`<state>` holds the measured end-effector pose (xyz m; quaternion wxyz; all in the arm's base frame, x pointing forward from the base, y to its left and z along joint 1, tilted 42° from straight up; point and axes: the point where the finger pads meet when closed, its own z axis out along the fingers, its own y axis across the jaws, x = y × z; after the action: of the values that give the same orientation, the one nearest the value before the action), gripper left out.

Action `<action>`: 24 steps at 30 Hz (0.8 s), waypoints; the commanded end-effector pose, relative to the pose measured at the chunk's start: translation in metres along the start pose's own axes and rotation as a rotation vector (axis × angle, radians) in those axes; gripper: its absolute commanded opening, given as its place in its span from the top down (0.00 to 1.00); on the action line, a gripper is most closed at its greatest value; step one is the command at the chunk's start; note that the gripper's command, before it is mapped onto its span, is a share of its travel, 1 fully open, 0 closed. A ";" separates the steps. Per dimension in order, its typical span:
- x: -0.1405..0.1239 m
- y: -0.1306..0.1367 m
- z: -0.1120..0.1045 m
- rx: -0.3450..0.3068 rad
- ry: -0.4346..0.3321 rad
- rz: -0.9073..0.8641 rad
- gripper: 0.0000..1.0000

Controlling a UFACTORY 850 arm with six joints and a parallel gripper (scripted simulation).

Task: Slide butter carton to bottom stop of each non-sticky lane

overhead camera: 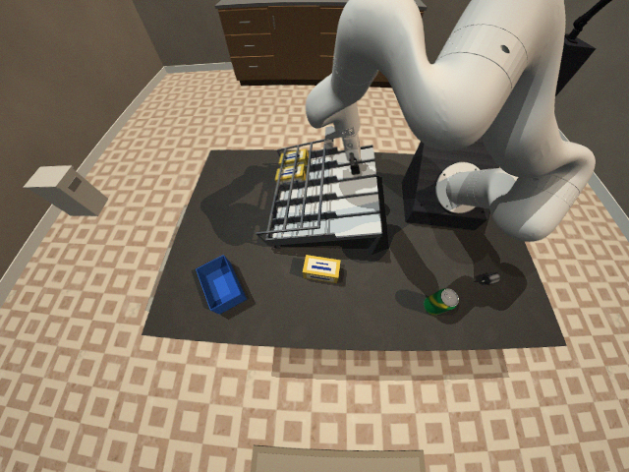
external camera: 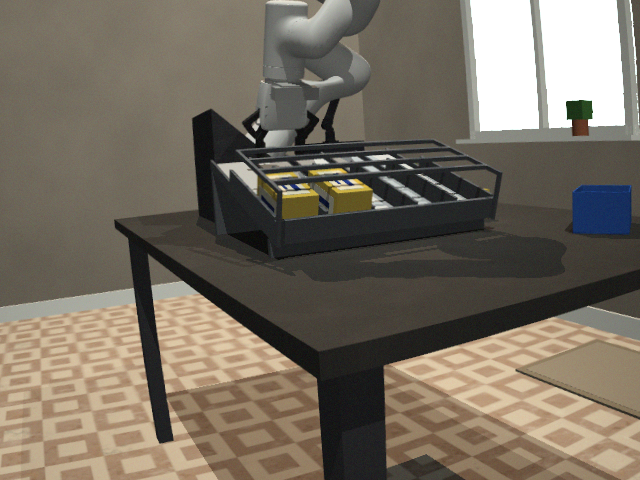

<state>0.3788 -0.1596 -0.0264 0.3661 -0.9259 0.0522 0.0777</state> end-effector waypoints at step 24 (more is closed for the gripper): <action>0.000 0.000 -0.001 -0.001 0.001 0.000 0.08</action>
<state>0.3788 -0.1596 -0.0264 0.3661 -0.9259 0.0522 0.0777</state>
